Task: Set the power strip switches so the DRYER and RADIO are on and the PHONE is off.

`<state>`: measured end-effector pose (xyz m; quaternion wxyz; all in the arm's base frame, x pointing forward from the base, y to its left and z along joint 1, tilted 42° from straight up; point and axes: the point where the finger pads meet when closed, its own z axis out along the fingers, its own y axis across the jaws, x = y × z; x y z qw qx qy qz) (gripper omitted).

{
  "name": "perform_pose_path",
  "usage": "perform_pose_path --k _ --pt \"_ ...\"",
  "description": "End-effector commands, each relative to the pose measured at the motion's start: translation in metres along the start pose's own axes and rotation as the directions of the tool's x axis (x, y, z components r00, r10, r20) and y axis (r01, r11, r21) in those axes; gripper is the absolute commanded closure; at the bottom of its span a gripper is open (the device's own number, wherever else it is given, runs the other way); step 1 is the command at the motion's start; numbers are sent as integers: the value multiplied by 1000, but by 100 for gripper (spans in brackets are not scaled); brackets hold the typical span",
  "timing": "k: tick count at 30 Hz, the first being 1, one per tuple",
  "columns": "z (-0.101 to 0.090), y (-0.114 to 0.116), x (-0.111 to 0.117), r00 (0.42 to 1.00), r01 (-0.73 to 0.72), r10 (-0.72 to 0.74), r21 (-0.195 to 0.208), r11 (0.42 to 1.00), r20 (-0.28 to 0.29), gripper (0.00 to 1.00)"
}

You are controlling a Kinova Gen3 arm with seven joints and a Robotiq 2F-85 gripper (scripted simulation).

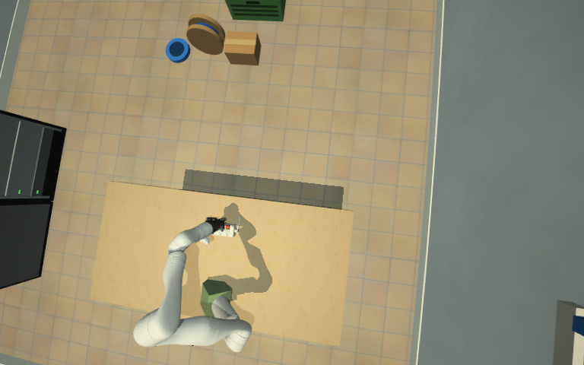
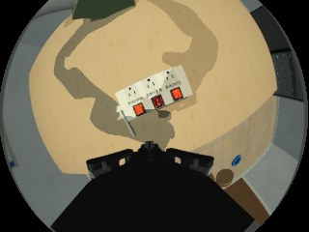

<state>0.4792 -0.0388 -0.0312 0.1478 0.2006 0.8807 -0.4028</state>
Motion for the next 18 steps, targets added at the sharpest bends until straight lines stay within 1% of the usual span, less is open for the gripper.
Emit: perform_pose_path --k 1,8,9,18 --pt "-1 1 0 1000 0 0 -2 1000 1 100" --pt "-1 1 0 1000 0 0 -2 1000 1 100" --pt "-1 1 0 1000 0 0 -2 1000 1 0" --pt "-1 1 0 1000 0 0 -2 1000 1 0"
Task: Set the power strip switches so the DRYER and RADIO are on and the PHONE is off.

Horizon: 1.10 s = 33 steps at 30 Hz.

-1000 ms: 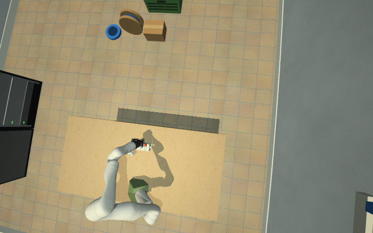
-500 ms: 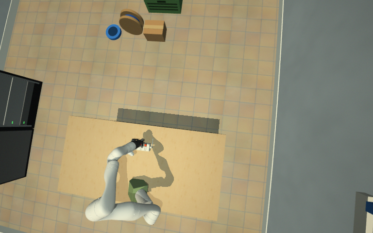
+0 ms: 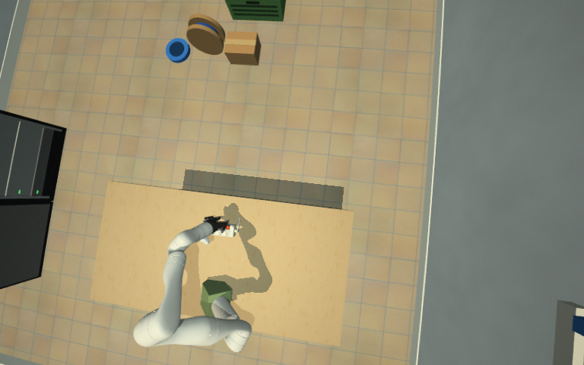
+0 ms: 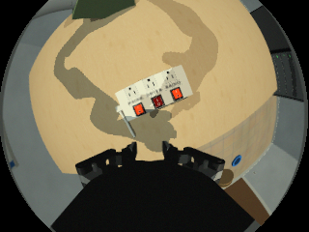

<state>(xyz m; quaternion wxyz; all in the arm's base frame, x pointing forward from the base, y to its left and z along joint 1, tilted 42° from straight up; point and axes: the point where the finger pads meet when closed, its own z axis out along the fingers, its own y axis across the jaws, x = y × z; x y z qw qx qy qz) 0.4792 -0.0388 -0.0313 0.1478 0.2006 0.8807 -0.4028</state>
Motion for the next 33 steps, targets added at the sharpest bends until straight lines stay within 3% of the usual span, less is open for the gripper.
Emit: perform_pose_path --k 1,24,25,32,33 --pt "-1 1 0 1000 0 0 -2 1000 1 0" --pt "0 1 2 1000 3 -3 -1 1000 -17 0" --pt "2 1 7 999 10 -10 -1 1000 -48 0" --pt "2 1 7 999 10 -10 -1 1000 -48 0" --pt "4 2 14 996 19 -19 -2 1000 -91 0"
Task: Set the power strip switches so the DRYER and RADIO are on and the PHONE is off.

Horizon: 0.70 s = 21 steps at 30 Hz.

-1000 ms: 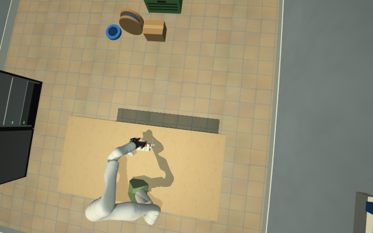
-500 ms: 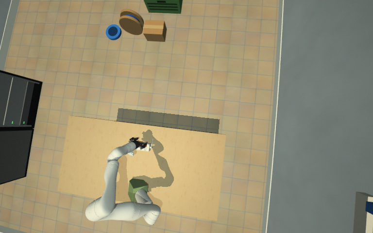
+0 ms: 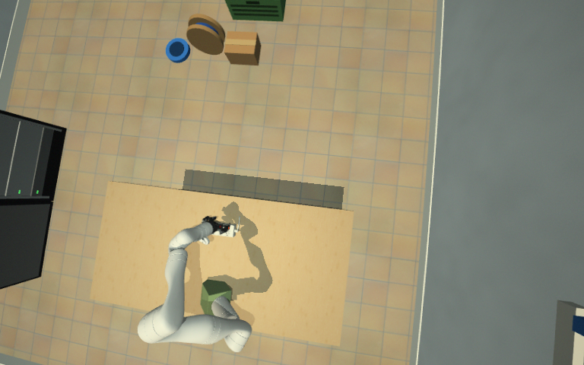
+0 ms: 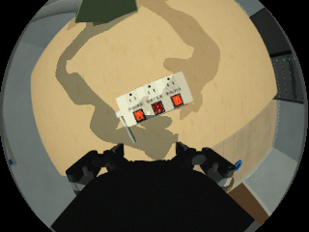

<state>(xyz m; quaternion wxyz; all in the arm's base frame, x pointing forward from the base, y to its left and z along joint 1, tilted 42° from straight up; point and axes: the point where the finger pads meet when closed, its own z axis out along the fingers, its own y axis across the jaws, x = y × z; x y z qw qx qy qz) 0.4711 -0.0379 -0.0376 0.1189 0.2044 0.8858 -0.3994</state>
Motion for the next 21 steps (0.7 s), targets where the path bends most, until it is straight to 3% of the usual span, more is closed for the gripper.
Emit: perform_pose_path --k 1,8,9,17,18,21 --pt "2 1 4 999 2 -2 -4 1000 -34 0" --pt "2 1 4 999 2 -2 -4 1000 -34 0" --pt "4 2 10 997 12 -13 -6 1000 -82 0" --pt "4 2 10 997 12 -13 -6 1000 -82 0" --pt "5 2 16 992 21 -23 -11 1000 -124 0" --pt "5 2 16 992 21 -23 -11 1000 -124 0"
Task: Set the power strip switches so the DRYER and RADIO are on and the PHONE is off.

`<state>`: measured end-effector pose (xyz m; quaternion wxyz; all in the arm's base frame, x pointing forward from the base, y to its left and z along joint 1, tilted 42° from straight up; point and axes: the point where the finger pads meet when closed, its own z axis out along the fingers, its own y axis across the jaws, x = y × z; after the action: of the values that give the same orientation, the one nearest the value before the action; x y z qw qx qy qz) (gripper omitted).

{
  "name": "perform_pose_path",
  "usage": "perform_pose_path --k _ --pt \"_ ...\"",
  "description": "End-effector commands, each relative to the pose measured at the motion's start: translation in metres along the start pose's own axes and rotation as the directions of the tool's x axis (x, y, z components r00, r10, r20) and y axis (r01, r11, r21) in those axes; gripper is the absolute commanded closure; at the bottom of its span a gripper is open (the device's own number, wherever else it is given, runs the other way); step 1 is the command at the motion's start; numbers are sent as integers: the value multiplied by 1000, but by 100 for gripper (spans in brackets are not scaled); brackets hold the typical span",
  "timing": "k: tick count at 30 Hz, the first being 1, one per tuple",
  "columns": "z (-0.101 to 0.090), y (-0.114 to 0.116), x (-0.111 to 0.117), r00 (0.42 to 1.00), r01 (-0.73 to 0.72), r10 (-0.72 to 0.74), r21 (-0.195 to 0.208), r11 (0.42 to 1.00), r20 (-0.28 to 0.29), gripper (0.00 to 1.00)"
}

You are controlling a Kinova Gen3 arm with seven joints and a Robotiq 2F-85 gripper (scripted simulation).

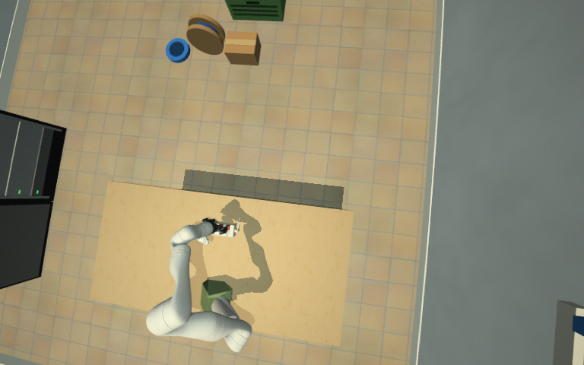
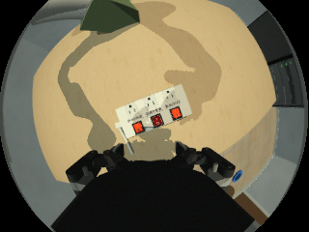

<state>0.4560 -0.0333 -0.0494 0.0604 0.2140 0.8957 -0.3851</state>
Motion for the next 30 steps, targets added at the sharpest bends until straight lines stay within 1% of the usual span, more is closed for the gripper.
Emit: perform_pose_path --k 1,5,6,13,14,30 --pt "1 -1 -3 1000 -8 8 -3 1000 -5 0" --pt "1 -1 -3 1000 -8 8 -3 1000 -5 0" --pt "1 -1 1 999 -1 1 -6 1000 -35 0" --pt "1 -1 1 999 -1 1 -6 1000 -35 0" --pt "2 0 3 999 2 -3 -8 1000 -50 0" --pt "2 0 3 999 3 -3 -9 1000 -52 0"
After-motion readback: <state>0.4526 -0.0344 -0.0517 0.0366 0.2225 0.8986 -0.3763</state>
